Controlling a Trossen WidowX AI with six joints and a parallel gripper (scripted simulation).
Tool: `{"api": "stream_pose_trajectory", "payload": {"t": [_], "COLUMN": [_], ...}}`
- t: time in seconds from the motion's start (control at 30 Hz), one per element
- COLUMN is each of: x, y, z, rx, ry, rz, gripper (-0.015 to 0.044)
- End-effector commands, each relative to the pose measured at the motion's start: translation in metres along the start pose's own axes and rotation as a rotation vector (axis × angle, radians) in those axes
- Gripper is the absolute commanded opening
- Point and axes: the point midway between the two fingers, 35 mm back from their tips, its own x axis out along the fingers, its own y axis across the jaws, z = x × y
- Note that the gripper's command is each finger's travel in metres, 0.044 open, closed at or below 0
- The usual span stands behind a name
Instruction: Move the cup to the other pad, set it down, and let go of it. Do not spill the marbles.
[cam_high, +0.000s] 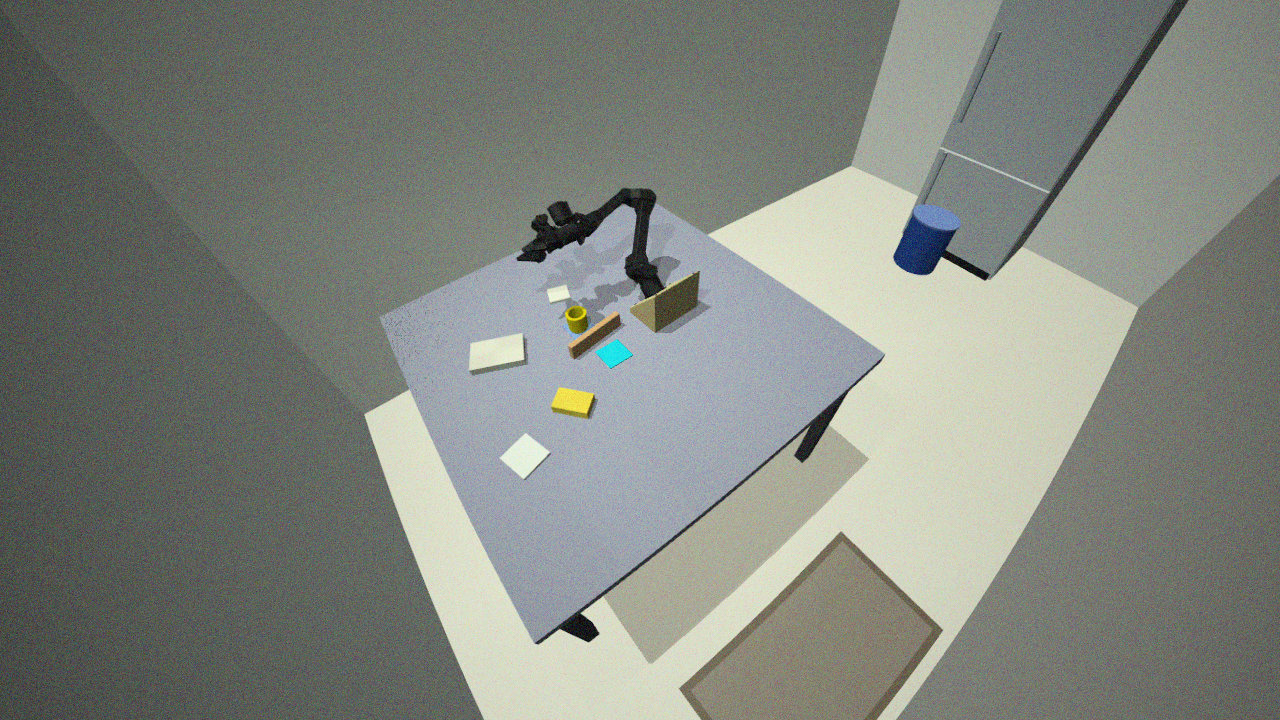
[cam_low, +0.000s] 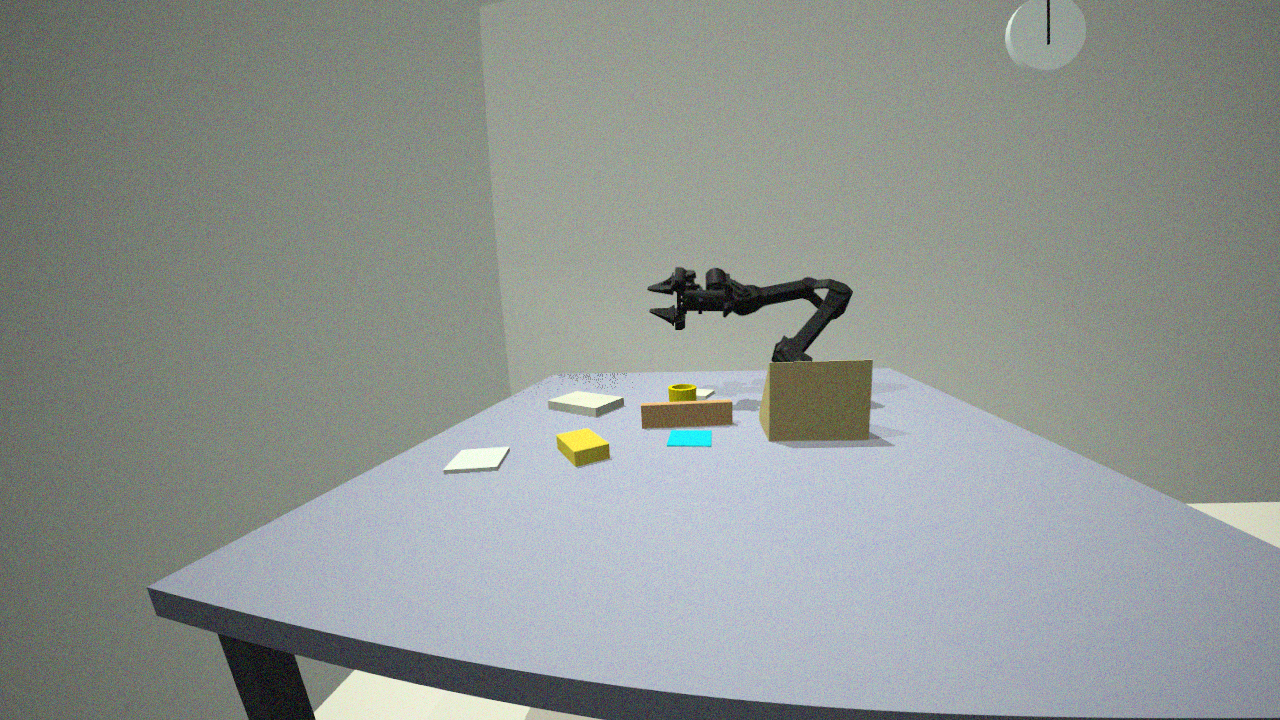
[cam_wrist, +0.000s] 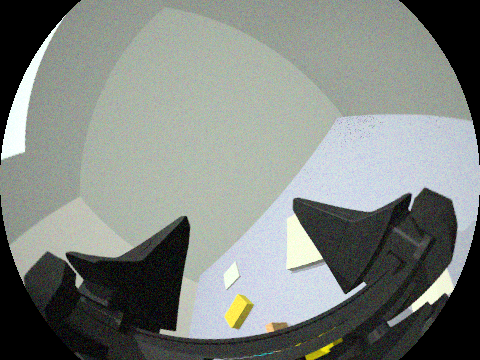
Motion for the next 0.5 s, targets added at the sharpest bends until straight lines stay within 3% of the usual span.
{"api": "stream_pose_trajectory", "payload": {"t": [0.0,0.13,0.27,0.47], "x": [0.002,0.017,0.003,-0.049], "y": [0.0,0.0,-0.001,-0.009], "z": [-0.004,-0.079,-0.148,-0.205], "rx": [-0.004,-0.133,-0.354,-0.824], "ry": [0.019,0.401,0.811,1.385], "rz": [-0.004,-0.064,-0.082,-0.007], "gripper": [0.0374,0.0269,0.0167,0.0167]}}
